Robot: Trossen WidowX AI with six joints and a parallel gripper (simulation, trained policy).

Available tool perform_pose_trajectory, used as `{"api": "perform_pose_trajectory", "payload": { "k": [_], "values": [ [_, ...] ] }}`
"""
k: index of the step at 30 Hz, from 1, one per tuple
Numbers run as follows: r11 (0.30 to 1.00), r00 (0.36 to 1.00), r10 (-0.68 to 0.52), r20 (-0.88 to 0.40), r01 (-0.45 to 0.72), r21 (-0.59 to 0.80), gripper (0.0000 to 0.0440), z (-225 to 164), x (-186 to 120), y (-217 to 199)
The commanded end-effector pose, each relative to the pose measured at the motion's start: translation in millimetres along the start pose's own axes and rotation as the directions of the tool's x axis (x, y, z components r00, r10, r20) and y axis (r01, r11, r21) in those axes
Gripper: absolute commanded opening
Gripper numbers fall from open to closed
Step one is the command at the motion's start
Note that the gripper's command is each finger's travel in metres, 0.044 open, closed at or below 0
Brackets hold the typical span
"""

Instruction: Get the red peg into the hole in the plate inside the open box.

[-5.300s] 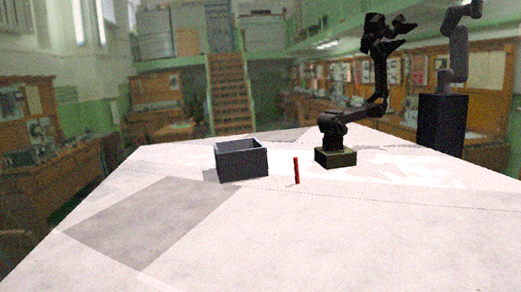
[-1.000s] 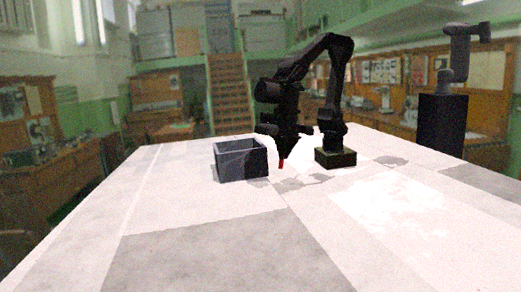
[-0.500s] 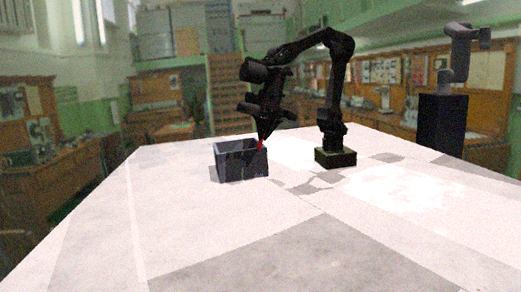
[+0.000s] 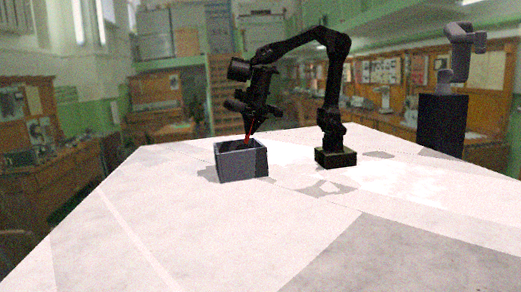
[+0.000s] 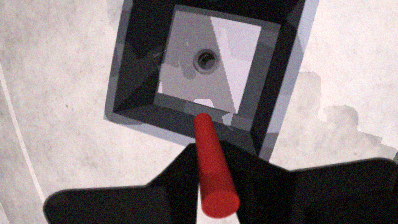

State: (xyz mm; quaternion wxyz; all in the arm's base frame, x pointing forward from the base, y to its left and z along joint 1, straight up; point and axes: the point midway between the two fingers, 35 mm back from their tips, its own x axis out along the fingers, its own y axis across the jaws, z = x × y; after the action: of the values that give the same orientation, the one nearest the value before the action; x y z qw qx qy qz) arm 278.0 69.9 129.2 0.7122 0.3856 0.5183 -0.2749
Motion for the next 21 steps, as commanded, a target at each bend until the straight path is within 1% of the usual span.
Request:
{"api": "perform_pose_trajectory", "payload": {
  "k": [1, 11, 21],
  "values": [
    [1.000, 1.000, -0.004, 0.011, 0.003, 0.011, 0.0001, 10.8, 2.6, 1.4],
    [0.999, 1.000, -0.026, 0.001, 0.025, 0.048, 0.0011, 34.8, 18.5, 1.7],
    [0.996, 0.997, -0.063, -0.034, 0.065, 0.058, 0.0020, 44.8, 41.1, 0.1]
  ]
}}
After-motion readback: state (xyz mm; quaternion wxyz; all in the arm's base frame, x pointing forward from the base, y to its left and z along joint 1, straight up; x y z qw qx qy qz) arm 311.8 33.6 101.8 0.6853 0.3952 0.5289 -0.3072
